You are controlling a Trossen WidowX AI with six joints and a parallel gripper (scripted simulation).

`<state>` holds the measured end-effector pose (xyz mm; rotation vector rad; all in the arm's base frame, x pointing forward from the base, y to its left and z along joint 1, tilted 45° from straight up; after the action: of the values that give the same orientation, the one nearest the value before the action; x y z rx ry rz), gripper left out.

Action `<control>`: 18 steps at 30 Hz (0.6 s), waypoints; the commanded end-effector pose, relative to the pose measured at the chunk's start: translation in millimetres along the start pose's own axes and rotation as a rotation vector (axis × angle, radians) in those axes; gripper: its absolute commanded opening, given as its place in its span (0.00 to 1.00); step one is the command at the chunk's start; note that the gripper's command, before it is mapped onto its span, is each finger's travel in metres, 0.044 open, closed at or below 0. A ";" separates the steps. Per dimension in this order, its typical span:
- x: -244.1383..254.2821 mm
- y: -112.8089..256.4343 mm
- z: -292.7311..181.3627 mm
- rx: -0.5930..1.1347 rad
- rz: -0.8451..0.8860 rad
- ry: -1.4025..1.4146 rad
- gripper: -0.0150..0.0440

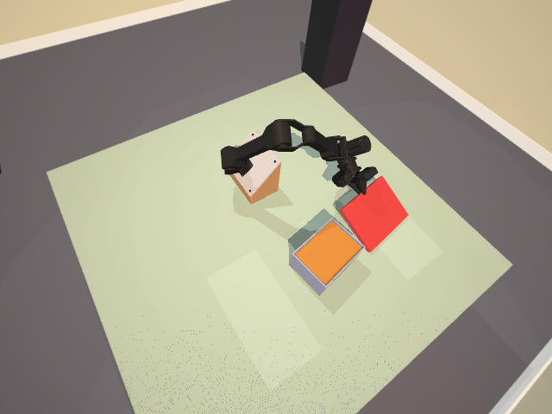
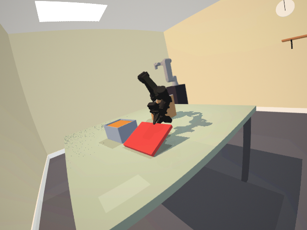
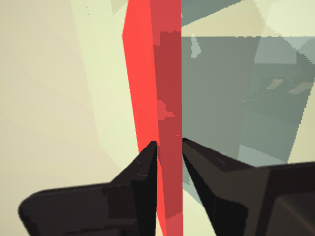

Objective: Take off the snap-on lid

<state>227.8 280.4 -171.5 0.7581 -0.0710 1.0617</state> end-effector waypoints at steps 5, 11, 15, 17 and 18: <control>-12.9 -8.1 0.6 0.002 -0.021 0.015 0.25; -16.6 -11.2 0.1 0.002 -0.021 0.015 0.25; -19.1 -13.2 -0.2 0.001 -0.021 0.015 0.25; -20.3 -14.2 -0.4 0.001 -0.021 0.015 0.25; -21.0 -14.7 -0.5 0.001 -0.021 0.016 0.25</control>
<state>229.1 268.7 -182.9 0.7551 -0.0672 1.0584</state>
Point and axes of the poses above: the point midway between the two fingers, 35 mm back from their tips, its own y axis back along the fingers, its own x axis across the jaws, z = x × y, the point moved 8 cm from there along y, back along the fingers, and after that the axes turned 9 degrees about y, right-handed, at the moved point
